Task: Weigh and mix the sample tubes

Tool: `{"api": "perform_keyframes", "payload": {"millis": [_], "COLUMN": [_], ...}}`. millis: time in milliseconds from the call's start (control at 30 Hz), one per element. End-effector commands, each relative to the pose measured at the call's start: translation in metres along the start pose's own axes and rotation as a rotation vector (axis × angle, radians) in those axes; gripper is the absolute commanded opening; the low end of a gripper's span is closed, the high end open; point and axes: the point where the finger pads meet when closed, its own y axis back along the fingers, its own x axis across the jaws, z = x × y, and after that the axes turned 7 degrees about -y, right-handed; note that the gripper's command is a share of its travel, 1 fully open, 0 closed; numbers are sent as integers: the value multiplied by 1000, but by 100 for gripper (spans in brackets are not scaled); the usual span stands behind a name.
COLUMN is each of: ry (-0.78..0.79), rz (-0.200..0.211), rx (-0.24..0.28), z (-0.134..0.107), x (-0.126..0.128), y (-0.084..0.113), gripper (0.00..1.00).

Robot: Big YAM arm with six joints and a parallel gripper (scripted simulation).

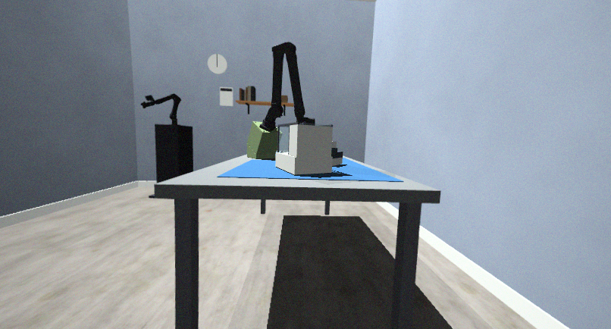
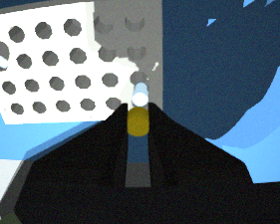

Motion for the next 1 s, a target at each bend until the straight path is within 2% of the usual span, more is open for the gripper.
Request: {"api": "perform_keyframes", "payload": {"millis": [0,233,267,300,967], "ry": [-3,-3,9,-1,-11], "rz": [0,0,3,2,3], "rx": [-3,-3,27,0,-26], "z": [4,4,-11,-4,13], "x": [0,0,13,11,10], "y": [1,1,1,7,39], "gripper": [9,9,9,9,9]}}
